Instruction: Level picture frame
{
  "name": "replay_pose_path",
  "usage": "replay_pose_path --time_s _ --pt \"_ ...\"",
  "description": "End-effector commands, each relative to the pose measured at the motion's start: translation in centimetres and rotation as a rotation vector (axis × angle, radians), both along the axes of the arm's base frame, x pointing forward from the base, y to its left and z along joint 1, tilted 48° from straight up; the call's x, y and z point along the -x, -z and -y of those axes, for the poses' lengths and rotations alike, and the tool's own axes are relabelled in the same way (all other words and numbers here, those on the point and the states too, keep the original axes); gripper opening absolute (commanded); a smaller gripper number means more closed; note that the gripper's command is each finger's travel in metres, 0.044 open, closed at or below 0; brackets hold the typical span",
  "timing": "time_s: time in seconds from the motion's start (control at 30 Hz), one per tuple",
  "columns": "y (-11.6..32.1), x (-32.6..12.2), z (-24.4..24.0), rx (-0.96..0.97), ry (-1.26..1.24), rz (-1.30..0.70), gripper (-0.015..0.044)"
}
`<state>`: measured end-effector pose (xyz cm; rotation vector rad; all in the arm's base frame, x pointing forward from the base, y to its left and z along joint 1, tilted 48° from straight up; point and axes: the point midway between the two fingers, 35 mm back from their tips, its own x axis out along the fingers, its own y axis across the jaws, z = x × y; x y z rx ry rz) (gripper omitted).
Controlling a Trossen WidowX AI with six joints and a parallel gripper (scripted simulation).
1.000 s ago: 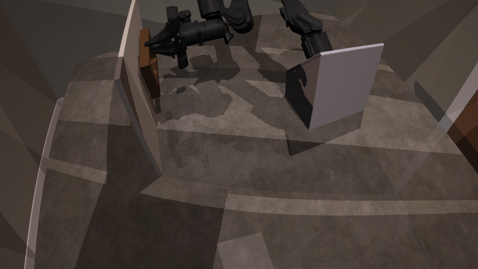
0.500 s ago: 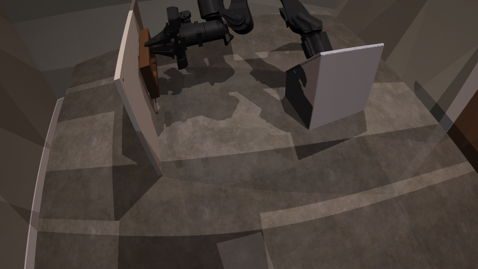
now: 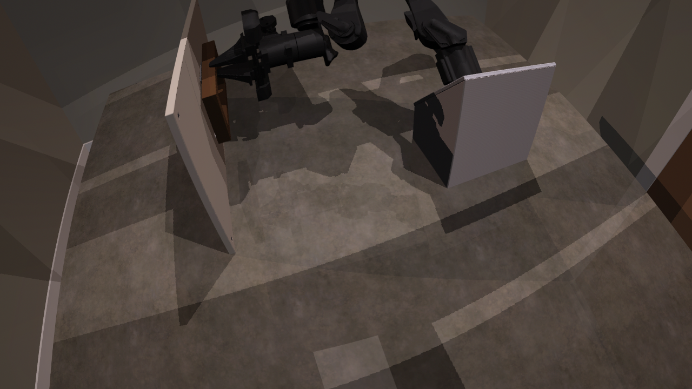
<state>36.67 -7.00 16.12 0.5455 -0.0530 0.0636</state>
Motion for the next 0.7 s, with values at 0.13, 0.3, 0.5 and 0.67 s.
replay_pose_path --time_s 0.13,0.3,0.5,0.67 --pt "0.02 0.0 0.04 -0.005 0.0 0.0 0.0" --pt "0.03 0.0 0.07 -0.073 -0.005 -0.003 0.0" --pt "0.03 0.0 0.1 -0.099 -0.007 -0.004 0.0" --pt "0.04 0.0 0.12 -0.125 -0.008 -0.005 0.0"
